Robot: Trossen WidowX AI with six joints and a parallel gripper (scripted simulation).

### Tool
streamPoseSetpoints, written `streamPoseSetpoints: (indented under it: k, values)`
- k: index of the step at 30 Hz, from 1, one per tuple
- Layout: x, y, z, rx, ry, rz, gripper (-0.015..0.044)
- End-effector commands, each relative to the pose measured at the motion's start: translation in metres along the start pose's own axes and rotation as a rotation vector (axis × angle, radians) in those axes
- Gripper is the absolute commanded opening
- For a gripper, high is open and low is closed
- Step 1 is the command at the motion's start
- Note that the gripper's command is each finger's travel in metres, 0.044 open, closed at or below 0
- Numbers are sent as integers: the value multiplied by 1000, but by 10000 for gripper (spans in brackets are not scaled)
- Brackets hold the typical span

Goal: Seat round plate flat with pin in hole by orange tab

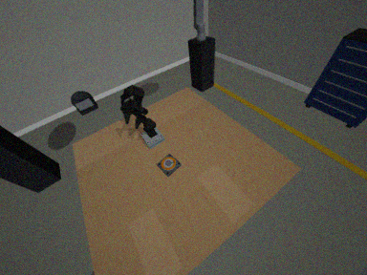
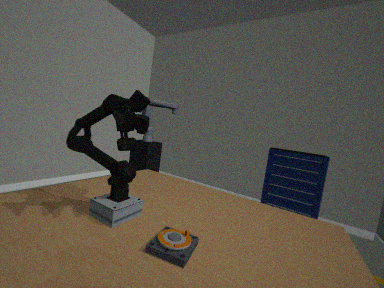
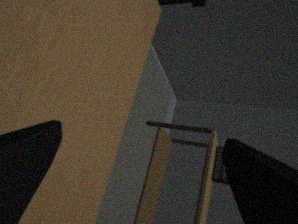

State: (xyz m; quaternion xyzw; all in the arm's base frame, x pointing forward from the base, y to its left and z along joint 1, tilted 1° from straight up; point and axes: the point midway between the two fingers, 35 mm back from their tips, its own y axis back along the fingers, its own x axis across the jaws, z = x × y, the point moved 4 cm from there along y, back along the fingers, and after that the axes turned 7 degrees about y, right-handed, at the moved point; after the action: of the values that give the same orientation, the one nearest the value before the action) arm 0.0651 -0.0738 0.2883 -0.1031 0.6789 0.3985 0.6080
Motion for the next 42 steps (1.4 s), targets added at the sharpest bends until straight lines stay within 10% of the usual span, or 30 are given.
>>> streamPoseSetpoints:
  k: [1, 15, 42]
  values:
    - [0, -1, 2, -1, -2, 6, 374]
    - [19, -62, 116, 11, -186, 450, 6]
    - [139, -172, 222, 404, -574, 1088, 0]
